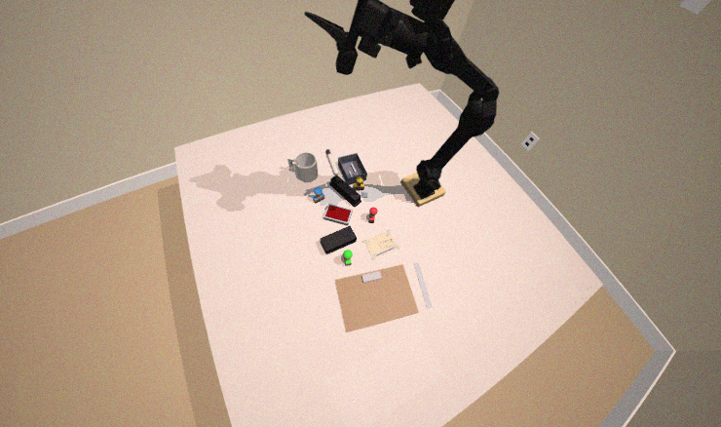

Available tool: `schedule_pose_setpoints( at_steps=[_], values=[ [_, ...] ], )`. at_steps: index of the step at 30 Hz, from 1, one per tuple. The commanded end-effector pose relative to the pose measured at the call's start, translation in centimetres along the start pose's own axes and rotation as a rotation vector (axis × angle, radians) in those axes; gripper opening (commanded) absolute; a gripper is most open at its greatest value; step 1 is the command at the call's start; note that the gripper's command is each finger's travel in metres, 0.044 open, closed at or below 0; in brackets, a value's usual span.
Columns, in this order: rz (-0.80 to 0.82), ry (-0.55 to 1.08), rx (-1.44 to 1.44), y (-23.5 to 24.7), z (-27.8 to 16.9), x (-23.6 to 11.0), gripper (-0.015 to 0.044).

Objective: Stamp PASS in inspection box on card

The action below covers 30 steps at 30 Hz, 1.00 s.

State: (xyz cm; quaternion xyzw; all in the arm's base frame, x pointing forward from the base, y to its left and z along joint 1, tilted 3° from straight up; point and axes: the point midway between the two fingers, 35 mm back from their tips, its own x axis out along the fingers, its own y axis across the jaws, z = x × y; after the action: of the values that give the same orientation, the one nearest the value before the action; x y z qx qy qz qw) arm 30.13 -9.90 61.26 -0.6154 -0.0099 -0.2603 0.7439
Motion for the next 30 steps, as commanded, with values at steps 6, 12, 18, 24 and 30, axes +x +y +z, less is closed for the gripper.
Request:
schedule_pose_setpoints(
  at_steps=[6,12,18,24,30],
  values=[
    [0.354,-0.027,0.244,11.4,3.2,2.6,0.0228],
    [0.672,0.034,0.455,21.2,6.4,2.2,0.0228],
    [0.98,0.209,0.618,30.6,8.9,-0.4,0.0228],
    [1.251,0.487,0.714,38.8,10.9,-5.4,0.0228],
    [1.434,0.861,0.719,45.3,11.9,-12.0,0.0228]
  ],
)
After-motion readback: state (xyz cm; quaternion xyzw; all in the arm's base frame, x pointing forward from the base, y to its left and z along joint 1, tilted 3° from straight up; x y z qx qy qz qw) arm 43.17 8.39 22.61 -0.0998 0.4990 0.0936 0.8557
